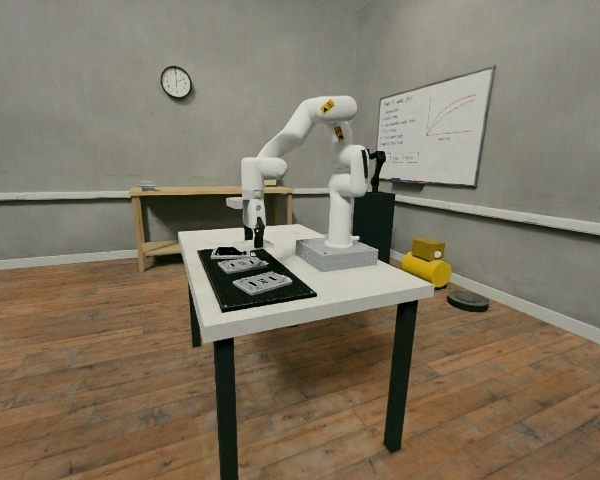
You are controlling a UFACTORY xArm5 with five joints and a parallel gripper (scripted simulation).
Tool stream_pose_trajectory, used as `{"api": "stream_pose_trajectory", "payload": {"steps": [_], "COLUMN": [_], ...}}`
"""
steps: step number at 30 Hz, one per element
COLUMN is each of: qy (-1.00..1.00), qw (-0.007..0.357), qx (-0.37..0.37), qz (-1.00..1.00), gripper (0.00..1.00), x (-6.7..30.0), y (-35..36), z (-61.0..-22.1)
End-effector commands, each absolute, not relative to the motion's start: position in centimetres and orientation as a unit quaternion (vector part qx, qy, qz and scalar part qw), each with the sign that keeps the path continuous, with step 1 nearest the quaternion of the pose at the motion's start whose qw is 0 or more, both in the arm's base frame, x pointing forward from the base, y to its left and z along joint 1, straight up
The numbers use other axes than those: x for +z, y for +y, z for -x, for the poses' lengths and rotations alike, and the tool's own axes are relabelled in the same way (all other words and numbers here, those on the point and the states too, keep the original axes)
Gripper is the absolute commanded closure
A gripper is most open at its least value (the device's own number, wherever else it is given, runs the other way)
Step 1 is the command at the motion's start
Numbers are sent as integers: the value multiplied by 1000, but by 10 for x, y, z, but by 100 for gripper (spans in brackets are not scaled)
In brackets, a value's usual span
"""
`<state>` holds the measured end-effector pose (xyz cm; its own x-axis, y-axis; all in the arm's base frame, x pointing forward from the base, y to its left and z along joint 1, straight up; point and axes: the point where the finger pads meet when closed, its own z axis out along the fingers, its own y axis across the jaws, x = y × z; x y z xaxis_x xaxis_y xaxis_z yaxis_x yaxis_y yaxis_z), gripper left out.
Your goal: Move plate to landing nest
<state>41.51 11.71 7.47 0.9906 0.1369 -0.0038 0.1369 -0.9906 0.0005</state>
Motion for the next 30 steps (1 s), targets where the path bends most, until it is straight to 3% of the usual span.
{"api": "stream_pose_trajectory", "payload": {"steps": [1,30], "qy": [69,69], "qw": [-4,-3], "qx": [-1,-1], "qz": [-998,-998], "gripper": [100,100], "x": [76,75], "y": [94,-11], "z": [-419,-431]}}
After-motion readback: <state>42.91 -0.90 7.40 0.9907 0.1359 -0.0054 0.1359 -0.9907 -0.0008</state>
